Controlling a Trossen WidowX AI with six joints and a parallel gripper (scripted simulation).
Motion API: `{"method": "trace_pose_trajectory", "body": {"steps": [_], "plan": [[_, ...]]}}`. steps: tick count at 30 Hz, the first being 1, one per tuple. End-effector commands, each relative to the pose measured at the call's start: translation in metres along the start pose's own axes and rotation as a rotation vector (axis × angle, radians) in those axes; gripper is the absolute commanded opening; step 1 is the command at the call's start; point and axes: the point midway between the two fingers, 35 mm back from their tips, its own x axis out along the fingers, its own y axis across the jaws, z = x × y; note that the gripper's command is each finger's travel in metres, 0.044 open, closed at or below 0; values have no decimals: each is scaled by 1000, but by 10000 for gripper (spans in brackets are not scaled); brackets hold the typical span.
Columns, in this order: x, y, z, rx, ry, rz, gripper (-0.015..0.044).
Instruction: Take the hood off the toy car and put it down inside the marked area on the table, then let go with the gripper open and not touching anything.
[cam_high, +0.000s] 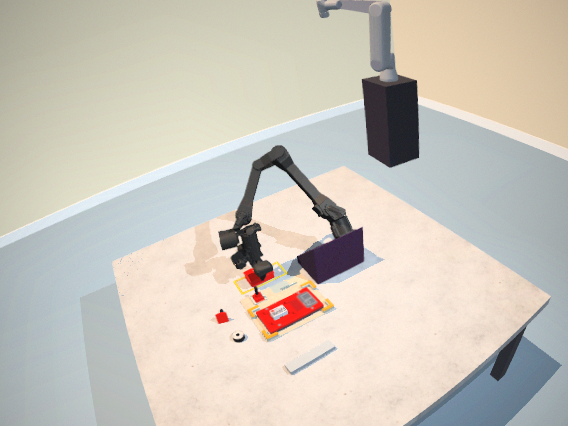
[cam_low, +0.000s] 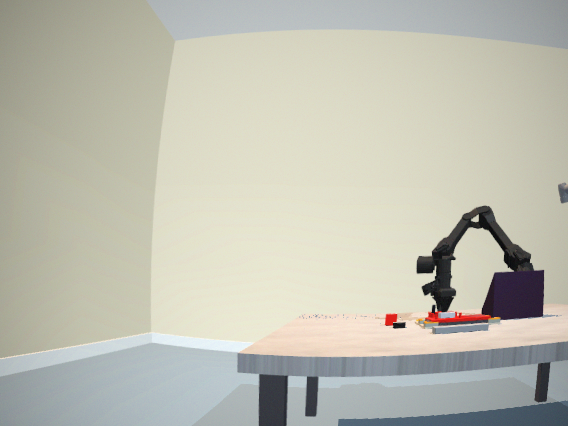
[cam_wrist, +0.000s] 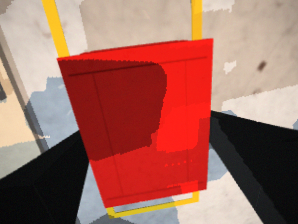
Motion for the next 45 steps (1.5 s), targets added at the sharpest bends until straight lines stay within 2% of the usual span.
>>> {"method": "trace_pose_trajectory", "body": {"steps": [1,2,19,27,45], "plan": [[3,1,-1,-5,2,4,0],[3,1,-1,-5,2,4,0],[-1,0,0,0,0,0,440],[-69,0,1,-1,6,4,440],[-72,0,1,-1,7,4,440]]}}
